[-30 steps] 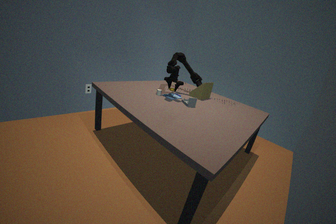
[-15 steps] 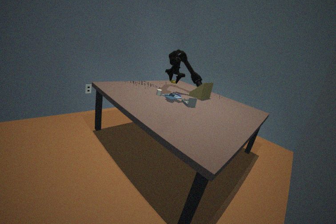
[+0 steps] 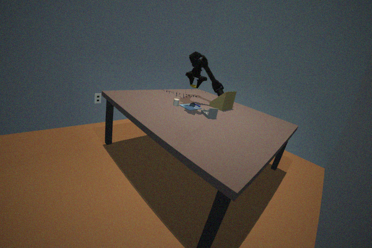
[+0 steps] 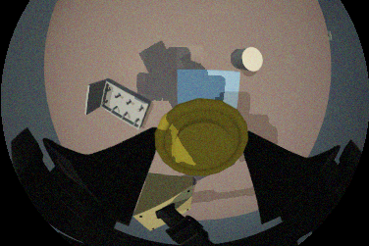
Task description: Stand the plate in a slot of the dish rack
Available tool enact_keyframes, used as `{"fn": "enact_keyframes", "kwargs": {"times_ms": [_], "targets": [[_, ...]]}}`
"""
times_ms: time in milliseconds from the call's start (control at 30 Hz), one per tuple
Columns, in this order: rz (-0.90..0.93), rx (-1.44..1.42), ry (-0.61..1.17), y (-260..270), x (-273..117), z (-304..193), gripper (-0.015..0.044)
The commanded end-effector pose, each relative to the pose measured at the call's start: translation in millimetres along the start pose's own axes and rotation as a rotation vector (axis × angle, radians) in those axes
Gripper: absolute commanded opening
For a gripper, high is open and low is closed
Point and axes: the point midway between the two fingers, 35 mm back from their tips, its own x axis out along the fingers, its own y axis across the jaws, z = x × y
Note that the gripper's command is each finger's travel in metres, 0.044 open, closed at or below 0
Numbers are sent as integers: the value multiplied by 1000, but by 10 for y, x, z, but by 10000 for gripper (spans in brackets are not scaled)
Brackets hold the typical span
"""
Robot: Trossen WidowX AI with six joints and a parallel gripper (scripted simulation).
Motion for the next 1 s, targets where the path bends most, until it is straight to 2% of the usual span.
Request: {"fn": "enact_keyframes", "kwargs": {"times_ms": [0,367,633,967], "targets": [[7,103,7,317,-17,-212,0],[-2,420,10,869,15,-802,0],[-1,417,12,870,20,-803,0],[109,248,148,918,301,-861,0]]}}
